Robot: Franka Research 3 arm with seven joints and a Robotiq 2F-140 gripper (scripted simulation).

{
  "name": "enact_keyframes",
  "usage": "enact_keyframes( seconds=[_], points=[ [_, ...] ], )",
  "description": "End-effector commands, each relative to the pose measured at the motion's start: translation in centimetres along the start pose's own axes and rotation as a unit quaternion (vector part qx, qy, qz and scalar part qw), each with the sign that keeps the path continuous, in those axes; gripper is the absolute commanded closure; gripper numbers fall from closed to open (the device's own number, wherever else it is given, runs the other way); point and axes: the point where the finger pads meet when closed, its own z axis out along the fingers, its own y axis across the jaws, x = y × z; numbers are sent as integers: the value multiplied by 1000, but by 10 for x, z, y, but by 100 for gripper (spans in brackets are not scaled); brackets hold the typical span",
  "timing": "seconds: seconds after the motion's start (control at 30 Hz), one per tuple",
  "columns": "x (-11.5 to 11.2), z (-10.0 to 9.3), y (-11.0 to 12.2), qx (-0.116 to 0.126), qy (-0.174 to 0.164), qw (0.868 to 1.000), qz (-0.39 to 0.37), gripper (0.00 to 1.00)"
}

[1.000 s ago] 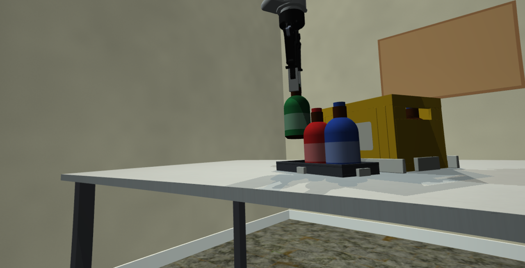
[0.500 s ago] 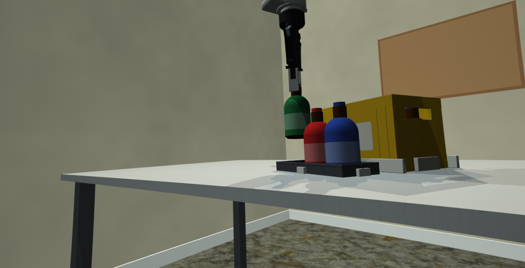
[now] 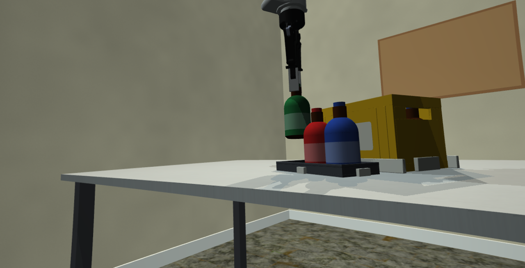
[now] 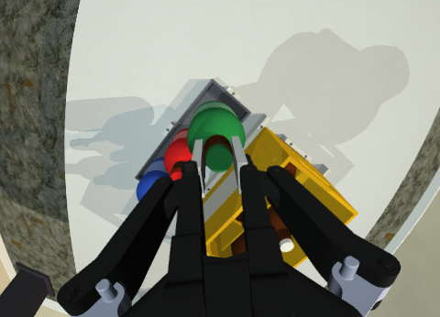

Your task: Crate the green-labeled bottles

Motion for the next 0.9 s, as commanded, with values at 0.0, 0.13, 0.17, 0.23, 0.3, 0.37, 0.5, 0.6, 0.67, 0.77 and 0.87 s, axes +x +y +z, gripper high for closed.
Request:
enact_keyframes(
  seconds=[0.0,0.13,0.17,0.23,0.3,0.37,0.5,0.6,0.67,0.77,0.87],
  points=[
    [0,-7,5,-6,3,1000,4,100],
    [0,-7,5,-6,3,1000,4,100],
    [0,-7,5,-6,3,1000,4,100],
    [0,-7,5,-6,3,1000,4,100],
    [0,-7,5,-6,3,1000,4,100],
    [0,-8,5,-6,3,1000,4,100],
    [-1,-9,5,-6,3,1000,4,100],
    [-1,-11,5,-6,3,1000,4,100],
    [-1,-13,5,-6,3,1000,4,100],
    [-1,-14,5,-6,3,1000,4,100],
    [-1,-17,5,-6,3,1000,4,100]
  ],
)
